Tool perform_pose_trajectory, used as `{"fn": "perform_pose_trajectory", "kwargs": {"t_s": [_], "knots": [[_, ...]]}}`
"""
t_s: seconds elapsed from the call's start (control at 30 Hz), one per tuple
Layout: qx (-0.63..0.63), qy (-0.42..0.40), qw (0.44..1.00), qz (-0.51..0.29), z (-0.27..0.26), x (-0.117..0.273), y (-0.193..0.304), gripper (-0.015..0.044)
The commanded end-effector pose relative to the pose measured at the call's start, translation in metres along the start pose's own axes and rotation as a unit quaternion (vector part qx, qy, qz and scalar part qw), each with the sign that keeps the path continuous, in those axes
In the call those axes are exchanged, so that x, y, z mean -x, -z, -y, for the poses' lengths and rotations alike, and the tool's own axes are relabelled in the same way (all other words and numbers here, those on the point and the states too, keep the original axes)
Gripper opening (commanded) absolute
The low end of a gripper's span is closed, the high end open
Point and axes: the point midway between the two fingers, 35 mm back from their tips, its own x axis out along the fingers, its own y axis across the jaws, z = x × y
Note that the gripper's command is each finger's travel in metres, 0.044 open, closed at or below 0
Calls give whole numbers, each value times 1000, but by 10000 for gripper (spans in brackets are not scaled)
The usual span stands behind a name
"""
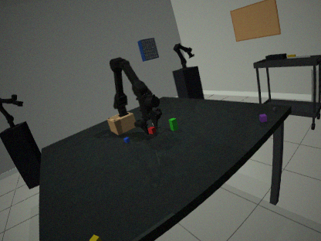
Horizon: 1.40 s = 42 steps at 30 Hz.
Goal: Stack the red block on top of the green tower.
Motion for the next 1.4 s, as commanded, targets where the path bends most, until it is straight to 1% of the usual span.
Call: {"fn": "perform_pose_trajectory", "kwargs": {"t_s": [0.0, 0.2, 0.4, 0.5, 0.97, 1.27, 1.37], "knots": [[1, -1, 1000, 1, 0, 0, 0, 282], [1, -1, 1000, 1, 0, 0, 0, 125], [1, -1, 1000, 1, 0, 0, 0, 85], [1, -1, 1000, 1, 0, 5, 0, 6], [1, -1, 1000, 1, 0, 65, -1, 0], [1, -1, 1000, 1, 0, 115, -1, 0], [1, -1, 1000, 1, 0, 120, 0, 0]]}}
